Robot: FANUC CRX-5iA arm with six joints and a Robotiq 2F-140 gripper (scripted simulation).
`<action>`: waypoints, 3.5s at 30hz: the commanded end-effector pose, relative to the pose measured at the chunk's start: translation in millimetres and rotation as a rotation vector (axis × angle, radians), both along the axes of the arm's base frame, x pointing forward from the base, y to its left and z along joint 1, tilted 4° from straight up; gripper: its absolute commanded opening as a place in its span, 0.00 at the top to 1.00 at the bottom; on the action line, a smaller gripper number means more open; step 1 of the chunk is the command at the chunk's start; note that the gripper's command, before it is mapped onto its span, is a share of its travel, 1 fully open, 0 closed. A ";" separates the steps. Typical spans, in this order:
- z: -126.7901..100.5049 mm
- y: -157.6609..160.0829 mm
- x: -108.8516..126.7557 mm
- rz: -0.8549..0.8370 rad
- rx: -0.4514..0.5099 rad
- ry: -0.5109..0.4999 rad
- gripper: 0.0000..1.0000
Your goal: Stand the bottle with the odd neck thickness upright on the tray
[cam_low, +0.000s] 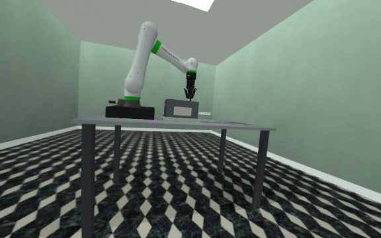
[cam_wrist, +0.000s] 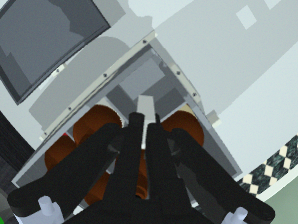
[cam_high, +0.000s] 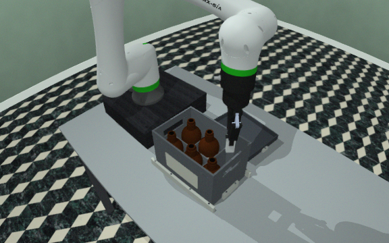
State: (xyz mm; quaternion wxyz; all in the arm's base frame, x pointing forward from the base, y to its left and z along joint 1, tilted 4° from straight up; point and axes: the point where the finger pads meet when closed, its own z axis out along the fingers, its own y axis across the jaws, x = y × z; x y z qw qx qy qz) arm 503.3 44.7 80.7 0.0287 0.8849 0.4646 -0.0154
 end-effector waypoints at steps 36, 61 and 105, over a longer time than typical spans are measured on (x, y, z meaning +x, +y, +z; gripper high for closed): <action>0.8 0.1 0.6 0.000 0.000 -0.002 0.90; 0.8 0.1 0.6 0.000 0.000 -0.002 0.56; 62.0 4.0 0.5 0.000 0.000 -0.002 0.56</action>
